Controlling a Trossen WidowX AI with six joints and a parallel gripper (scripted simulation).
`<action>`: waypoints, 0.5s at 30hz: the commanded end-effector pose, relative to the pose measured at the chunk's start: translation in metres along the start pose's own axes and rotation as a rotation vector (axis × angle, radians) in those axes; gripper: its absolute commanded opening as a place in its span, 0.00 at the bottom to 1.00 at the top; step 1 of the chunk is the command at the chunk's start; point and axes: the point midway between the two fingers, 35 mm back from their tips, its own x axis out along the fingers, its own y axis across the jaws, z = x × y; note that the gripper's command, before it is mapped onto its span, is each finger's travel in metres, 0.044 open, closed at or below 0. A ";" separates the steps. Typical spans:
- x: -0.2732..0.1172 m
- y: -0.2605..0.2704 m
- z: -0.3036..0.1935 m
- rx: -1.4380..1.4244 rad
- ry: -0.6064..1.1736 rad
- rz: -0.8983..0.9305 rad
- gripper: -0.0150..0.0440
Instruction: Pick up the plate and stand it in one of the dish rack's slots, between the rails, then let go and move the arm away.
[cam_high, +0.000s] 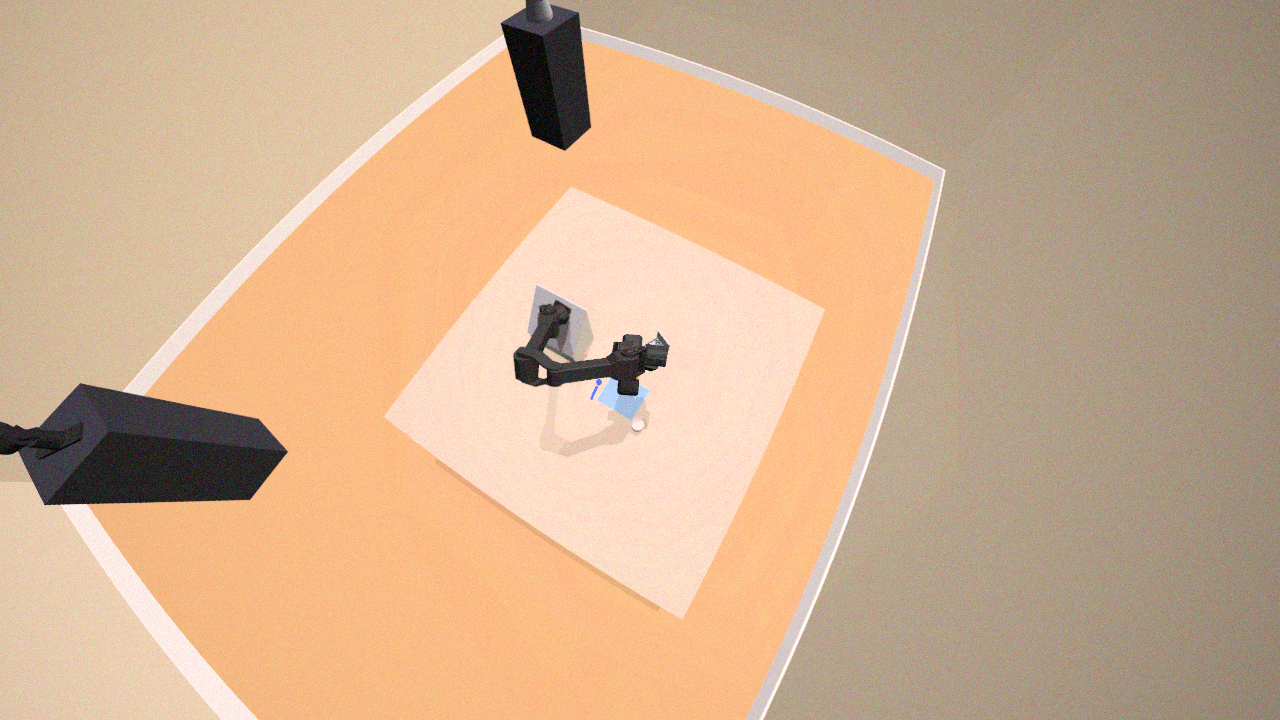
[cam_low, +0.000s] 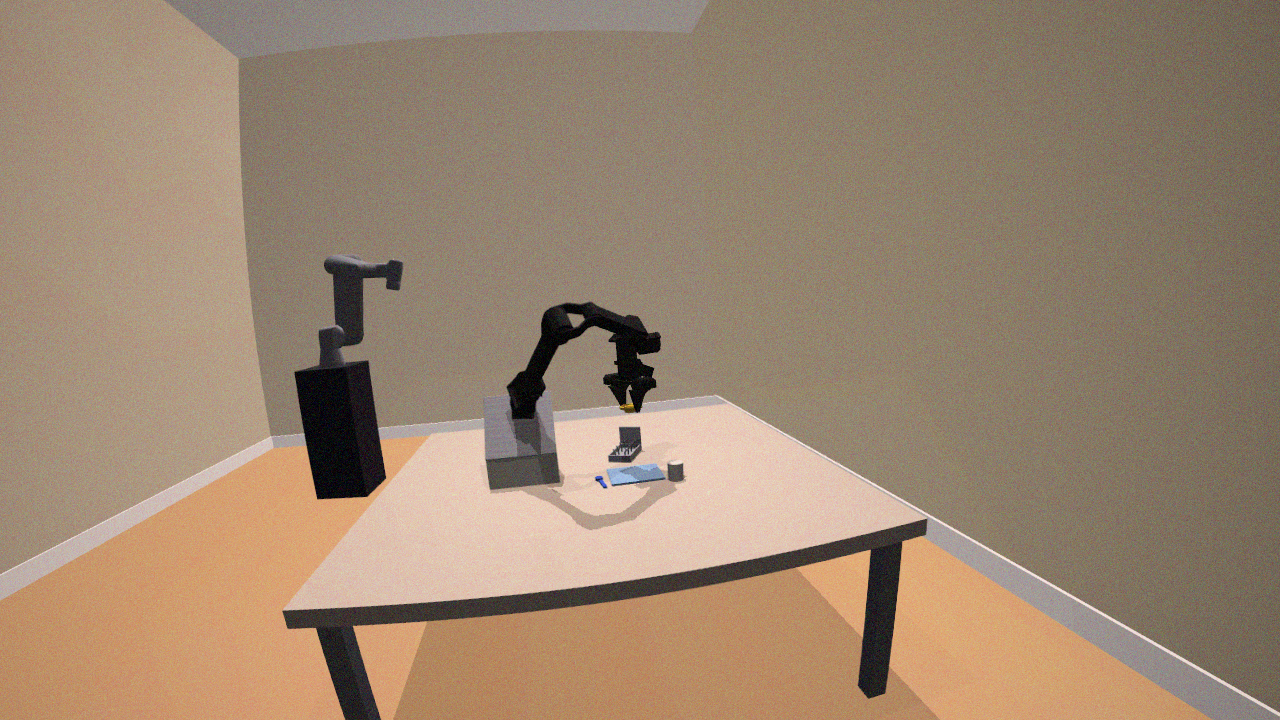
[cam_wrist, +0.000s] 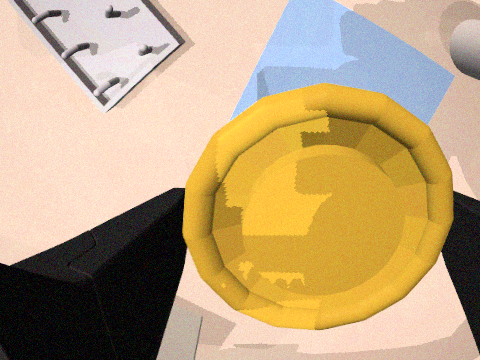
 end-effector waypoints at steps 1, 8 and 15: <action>0.000 0.008 0.000 -0.142 -0.001 0.004 0.25; 0.000 0.016 -0.001 -0.385 -0.002 0.005 0.25; 0.000 0.024 -0.001 -0.629 -0.003 0.005 0.25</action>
